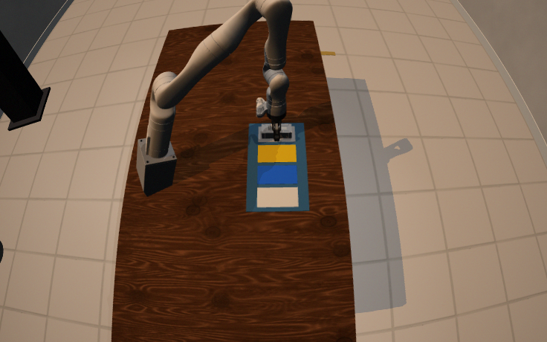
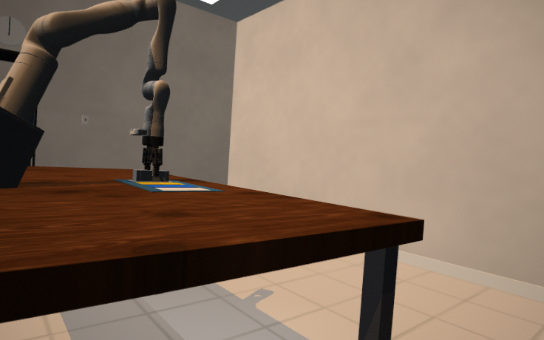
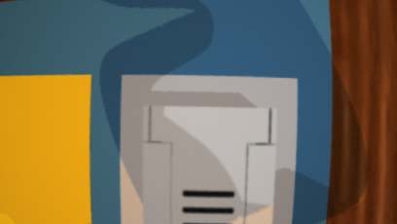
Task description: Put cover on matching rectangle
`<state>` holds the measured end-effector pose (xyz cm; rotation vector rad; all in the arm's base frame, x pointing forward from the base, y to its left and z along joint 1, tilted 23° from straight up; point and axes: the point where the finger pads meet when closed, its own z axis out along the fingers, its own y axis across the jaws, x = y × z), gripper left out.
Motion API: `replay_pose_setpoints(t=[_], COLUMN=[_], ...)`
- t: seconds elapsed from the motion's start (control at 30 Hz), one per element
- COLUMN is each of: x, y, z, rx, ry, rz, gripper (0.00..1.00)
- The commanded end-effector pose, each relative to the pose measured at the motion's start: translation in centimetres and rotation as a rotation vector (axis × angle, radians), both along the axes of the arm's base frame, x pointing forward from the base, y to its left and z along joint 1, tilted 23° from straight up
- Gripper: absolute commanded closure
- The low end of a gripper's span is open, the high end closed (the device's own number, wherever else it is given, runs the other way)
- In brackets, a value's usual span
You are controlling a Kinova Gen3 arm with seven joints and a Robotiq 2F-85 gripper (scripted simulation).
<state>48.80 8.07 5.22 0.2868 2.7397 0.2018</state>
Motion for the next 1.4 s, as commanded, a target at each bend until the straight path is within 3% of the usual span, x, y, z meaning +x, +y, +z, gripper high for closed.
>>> replay_pose_setpoints(t=[0.0,0.1,0.13,1.23,1.27,1.37], x=[0.03,0.03,0.03,0.03,0.03,0.03], y=[0.00,0.00,0.00,0.00,0.00,0.00], z=[0.07,0.07,0.07,0.07,0.07,0.07], rx=[0.000,0.000,0.000,0.000,0.000,0.000], ry=[-0.001,-0.001,-0.001,-0.001,-0.001,-0.001], rz=[0.000,0.000,0.000,0.000,0.000,0.000], gripper=[0.00,0.00,0.27,0.27,1.00,1.00])
